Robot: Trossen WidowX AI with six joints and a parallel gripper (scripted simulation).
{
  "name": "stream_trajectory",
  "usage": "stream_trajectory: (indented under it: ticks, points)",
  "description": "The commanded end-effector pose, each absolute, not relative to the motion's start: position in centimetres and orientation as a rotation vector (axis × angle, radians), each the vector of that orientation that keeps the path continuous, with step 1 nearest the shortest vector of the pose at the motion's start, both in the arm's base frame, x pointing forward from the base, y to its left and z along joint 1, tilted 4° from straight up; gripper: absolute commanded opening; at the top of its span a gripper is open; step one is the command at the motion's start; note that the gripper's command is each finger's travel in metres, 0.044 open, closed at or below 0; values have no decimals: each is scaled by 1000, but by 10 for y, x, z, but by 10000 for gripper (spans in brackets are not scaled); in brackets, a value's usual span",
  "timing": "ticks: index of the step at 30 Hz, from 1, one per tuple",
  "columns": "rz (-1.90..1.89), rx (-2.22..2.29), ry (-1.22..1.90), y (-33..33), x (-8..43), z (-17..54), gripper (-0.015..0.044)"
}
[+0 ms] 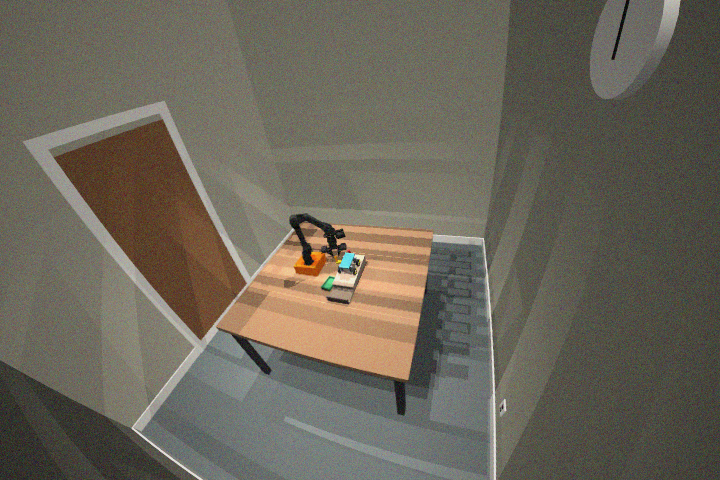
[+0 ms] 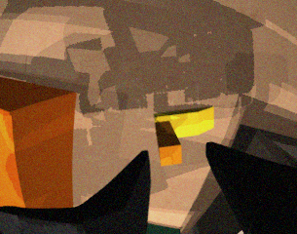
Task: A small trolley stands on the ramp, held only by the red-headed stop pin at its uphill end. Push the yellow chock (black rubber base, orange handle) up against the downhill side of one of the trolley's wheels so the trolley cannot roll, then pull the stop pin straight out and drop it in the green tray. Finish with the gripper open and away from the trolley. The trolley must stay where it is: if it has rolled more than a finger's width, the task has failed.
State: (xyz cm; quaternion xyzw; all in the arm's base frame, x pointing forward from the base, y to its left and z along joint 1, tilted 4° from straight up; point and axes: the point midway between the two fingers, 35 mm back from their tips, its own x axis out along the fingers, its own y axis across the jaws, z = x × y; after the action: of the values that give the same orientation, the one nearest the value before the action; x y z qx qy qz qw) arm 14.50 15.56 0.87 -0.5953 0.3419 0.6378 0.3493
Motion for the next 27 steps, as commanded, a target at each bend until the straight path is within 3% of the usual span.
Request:
stream_trajectory:
  ticks: [1, 27]
  points:
    - [1661, -1536, 902, 153, 141, -1, 190]
    - [1661, -1536, 902, 154, 140, -24, 190]
